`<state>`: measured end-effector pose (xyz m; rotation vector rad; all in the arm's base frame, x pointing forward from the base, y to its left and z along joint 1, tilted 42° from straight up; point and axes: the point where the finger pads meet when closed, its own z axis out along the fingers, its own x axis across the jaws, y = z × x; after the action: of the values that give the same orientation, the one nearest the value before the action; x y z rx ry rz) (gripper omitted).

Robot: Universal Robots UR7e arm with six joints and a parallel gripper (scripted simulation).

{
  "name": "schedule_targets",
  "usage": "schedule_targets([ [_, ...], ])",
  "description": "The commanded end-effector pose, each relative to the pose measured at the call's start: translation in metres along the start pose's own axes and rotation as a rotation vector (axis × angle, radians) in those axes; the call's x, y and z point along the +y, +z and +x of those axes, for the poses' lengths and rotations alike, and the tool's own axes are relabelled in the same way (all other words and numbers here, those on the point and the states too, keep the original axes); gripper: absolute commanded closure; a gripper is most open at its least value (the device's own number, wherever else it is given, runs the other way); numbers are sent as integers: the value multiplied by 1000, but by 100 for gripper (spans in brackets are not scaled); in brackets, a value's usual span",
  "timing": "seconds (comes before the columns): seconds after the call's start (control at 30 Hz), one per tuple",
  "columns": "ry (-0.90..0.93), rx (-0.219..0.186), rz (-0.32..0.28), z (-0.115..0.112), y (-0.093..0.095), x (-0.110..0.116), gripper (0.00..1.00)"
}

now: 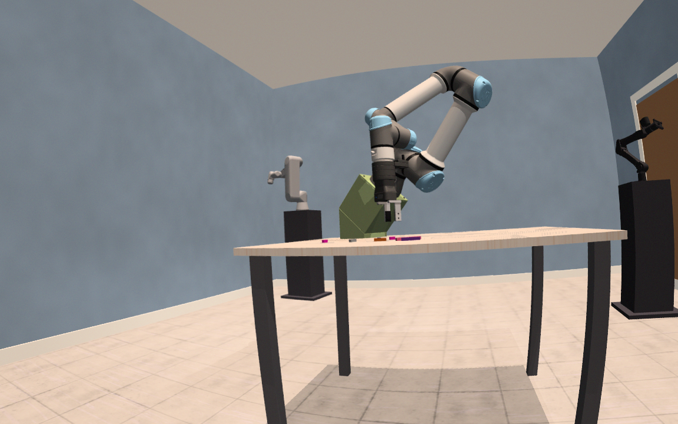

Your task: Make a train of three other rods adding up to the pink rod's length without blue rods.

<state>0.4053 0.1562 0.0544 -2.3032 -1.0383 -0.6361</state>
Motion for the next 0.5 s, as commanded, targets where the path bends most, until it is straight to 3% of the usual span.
schedule_targets([
  [0.0,0,0,-1,0,0,0,0],
  [0.47,-21,0,-1,-3,0,4,0],
])
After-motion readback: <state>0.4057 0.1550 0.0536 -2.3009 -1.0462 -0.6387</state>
